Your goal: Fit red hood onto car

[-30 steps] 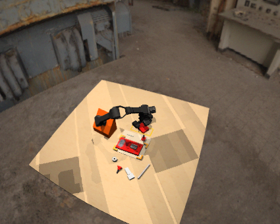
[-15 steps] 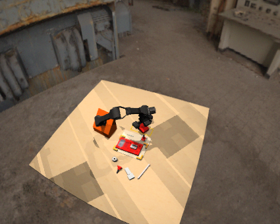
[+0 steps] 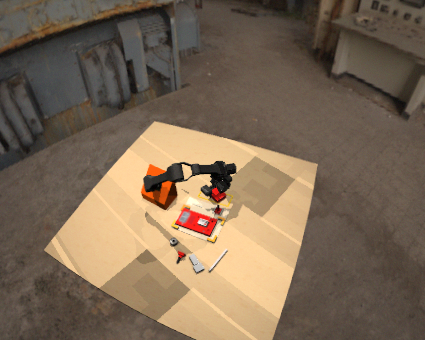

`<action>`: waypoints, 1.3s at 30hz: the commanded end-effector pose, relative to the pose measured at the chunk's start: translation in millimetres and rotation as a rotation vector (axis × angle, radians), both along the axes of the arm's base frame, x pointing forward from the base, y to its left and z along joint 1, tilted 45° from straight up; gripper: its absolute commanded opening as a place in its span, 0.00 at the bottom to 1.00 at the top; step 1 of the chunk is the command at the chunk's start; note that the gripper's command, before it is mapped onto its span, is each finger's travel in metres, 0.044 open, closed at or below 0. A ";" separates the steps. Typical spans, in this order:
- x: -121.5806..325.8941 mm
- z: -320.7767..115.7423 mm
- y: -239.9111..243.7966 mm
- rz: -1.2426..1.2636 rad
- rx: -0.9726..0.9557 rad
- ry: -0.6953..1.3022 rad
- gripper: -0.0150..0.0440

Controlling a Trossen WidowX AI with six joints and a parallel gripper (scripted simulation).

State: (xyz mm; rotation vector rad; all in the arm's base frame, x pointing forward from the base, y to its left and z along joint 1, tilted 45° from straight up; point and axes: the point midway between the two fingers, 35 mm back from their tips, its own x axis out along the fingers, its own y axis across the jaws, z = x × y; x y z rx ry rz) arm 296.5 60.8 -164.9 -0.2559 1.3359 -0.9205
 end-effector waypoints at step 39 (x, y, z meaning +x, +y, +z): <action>0.2 7.4 7.4 0.000 0.001 0.000 0.25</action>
